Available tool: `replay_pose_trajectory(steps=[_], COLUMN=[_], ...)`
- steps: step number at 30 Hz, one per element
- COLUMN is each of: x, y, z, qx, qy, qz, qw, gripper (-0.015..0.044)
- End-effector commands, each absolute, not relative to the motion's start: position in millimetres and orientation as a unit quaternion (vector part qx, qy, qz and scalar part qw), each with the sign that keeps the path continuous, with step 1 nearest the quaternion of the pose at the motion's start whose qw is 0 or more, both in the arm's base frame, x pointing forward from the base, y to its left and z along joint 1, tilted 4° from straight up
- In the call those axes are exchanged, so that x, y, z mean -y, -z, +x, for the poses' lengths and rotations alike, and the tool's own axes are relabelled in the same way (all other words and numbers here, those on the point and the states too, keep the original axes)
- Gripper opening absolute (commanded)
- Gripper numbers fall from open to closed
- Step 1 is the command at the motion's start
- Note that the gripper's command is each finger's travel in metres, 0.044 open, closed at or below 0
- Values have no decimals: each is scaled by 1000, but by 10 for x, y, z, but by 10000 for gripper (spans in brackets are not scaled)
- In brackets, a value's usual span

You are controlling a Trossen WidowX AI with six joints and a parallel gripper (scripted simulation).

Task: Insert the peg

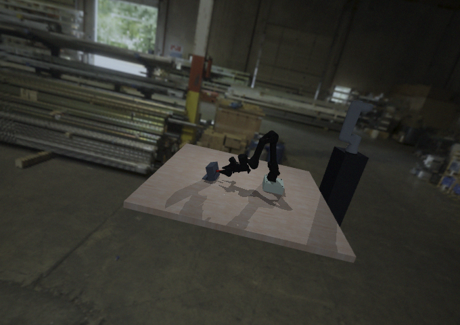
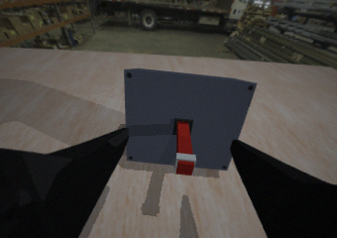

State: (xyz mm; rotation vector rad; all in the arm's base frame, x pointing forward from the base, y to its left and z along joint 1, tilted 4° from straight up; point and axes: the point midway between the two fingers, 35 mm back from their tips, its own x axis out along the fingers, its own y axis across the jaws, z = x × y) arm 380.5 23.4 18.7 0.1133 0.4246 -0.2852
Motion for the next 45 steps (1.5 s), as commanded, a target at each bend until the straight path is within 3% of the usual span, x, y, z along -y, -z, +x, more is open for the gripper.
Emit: replay_pose_trajectory(steps=[1, 45], x=[-238, -396], y=[-199, -429], z=[3751, 3406], qx=[-211, -210], qy=[144, 141], qz=[57, 57], qw=[965, 966], gripper=[440, 440])
